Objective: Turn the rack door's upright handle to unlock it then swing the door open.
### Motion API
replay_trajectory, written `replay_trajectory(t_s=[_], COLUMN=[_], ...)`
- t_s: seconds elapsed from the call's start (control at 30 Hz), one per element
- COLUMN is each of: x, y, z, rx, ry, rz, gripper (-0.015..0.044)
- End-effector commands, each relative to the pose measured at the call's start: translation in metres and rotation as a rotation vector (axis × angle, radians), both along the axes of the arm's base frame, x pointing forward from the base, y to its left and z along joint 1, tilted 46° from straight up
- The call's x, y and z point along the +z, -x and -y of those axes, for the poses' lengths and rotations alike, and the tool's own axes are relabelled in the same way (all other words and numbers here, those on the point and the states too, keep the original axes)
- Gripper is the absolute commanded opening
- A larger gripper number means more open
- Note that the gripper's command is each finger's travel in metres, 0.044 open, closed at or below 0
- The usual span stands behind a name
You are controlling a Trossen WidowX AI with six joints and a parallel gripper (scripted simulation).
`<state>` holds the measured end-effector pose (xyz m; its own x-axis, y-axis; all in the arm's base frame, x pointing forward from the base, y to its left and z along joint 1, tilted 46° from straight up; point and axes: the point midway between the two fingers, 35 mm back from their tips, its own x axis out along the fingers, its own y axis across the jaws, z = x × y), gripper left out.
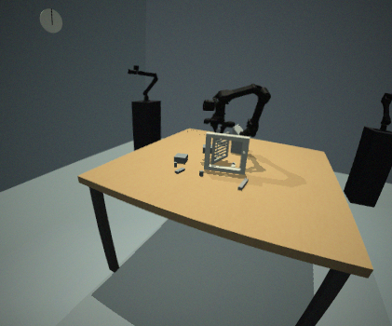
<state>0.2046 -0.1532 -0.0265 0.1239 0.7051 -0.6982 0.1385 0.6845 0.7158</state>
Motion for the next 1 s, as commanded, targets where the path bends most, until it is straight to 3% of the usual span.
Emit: replay_trajectory(t_s=[0.0,0.97], x=[-0.008,-0.044], y=[-0.001,-0.017], z=[0.008,0.048], rx=[0.062,0.316], ry=[0.015,0.063], rz=[0.058,0.314], gripper=[0.0022,0.0022])
